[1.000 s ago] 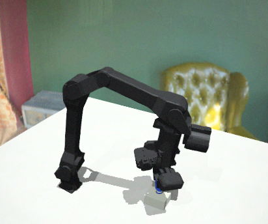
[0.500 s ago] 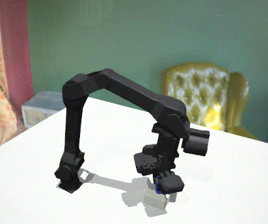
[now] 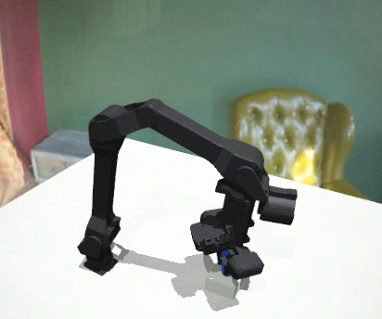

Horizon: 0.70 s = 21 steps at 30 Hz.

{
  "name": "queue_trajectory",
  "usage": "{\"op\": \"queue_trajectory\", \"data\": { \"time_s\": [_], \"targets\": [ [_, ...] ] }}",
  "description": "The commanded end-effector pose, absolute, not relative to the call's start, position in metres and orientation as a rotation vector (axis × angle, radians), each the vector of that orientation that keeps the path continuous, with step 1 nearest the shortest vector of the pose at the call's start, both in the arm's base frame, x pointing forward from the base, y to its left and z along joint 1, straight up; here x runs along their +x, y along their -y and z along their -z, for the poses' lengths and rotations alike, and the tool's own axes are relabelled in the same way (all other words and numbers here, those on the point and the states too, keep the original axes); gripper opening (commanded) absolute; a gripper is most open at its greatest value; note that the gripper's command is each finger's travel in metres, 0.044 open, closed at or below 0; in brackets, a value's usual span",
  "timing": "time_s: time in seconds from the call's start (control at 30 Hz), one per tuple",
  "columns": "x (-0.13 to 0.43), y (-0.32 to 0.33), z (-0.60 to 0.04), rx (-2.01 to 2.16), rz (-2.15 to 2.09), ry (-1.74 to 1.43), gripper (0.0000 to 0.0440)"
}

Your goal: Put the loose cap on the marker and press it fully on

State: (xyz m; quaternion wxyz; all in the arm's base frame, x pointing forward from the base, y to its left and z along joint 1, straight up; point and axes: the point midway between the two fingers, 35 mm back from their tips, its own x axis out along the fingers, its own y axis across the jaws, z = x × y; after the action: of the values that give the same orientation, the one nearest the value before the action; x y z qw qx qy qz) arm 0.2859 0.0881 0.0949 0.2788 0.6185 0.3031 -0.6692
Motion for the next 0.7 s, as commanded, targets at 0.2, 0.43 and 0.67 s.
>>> {"op": "queue_trajectory", "data": {
  "time_s": [0.2, 0.43, 0.67],
  "targets": [
    [0.2881, -0.0752, -0.0789, 1.613, 1.793, -0.78, 0.0082],
    [0.2893, -0.0741, -0.0785, 1.609, 1.775, -0.782, 0.0094],
    [0.29, -0.0735, -0.0785, 1.607, 1.765, -0.785, 0.0105]
  ]
}}
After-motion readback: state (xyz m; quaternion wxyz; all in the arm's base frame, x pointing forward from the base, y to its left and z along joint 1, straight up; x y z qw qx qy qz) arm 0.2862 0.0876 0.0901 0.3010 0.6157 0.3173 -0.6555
